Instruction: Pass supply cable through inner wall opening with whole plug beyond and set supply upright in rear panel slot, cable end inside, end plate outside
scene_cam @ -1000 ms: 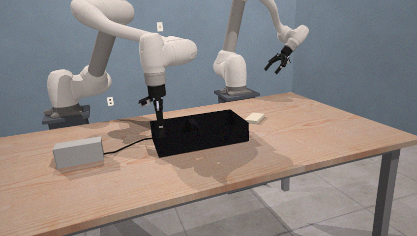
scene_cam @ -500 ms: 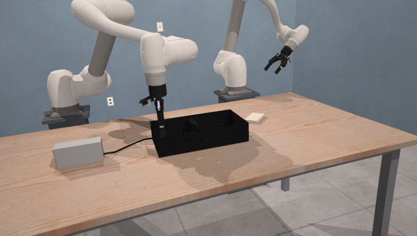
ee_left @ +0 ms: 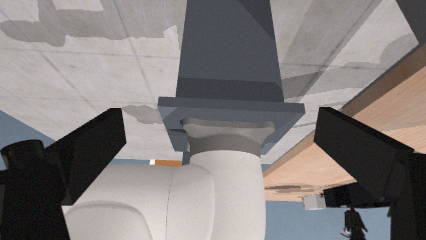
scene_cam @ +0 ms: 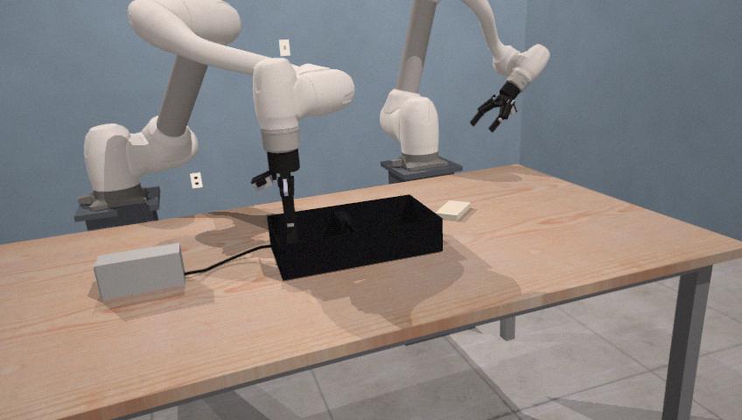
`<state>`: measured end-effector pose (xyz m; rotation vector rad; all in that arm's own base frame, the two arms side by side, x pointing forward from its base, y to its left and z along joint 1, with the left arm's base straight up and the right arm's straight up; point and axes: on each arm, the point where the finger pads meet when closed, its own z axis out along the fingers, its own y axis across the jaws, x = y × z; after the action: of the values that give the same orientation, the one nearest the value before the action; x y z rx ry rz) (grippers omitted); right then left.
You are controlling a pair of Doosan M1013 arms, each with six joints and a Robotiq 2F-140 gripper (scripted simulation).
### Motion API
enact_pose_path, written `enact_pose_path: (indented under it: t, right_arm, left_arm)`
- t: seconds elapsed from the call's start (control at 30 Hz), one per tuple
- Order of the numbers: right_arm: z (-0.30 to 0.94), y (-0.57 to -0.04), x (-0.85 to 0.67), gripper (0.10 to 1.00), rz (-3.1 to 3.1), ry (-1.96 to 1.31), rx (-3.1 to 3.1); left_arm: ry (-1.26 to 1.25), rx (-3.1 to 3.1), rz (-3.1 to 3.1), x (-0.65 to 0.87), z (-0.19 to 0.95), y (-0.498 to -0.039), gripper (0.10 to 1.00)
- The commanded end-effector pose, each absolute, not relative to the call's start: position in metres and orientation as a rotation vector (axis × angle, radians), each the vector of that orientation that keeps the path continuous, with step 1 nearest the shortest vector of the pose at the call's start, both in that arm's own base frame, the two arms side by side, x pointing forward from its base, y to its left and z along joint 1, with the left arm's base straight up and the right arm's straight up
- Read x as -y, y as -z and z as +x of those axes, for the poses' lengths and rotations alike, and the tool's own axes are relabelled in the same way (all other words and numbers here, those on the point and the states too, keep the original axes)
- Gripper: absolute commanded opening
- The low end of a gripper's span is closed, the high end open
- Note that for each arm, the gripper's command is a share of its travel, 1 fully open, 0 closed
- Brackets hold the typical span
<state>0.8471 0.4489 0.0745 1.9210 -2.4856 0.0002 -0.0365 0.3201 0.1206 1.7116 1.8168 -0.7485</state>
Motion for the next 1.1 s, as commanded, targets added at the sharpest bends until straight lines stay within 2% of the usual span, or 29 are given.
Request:
enact_pose_path:
  t: [0.0,1.07]
  right_arm:
    - [0.848,-0.076,-0.451,0.099,1.922,0.000,2.487]
    - [0.849,-0.076,-0.476,0.099,1.922,0.000,2.487]
  left_arm:
    - [0.748,-1.818,1.712,-0.320,-0.037,-0.121,1.000]
    - [0.748,-1.818,1.712,-0.320,-0.037,-0.121,1.000]
